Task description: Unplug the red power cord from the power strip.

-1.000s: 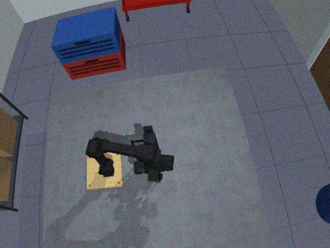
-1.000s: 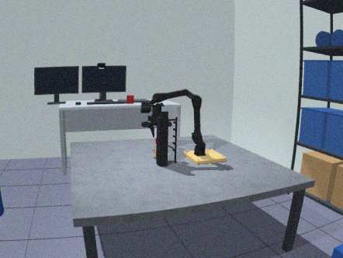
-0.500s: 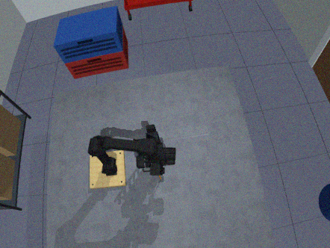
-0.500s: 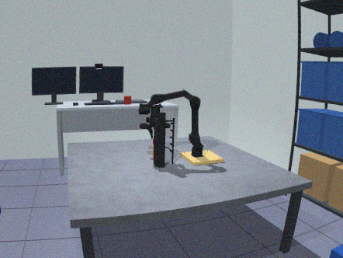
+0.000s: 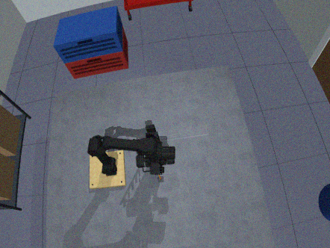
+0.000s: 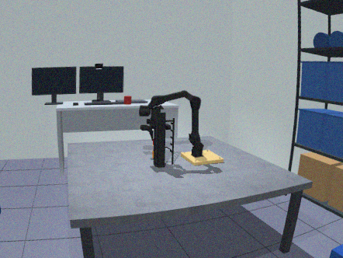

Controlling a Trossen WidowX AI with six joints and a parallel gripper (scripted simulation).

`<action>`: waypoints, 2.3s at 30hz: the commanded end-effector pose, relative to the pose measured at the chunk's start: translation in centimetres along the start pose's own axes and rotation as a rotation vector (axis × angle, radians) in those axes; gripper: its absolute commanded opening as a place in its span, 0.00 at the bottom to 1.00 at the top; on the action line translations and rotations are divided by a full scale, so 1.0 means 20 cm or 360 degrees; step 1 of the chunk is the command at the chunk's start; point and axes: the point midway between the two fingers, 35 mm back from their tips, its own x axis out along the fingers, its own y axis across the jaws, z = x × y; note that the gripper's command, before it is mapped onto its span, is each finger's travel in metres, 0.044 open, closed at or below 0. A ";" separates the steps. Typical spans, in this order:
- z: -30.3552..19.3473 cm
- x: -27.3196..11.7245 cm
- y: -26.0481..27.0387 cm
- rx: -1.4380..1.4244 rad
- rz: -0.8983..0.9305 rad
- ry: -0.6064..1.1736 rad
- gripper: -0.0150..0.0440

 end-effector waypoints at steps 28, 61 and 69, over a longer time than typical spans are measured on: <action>0.10 0.00 0.01 0.0002 0.0000 -0.0005 0.25; 0.20 0.00 -0.01 0.0009 0.0001 -0.0013 0.70; 0.30 -0.02 0.00 0.0009 0.0001 -0.0015 1.00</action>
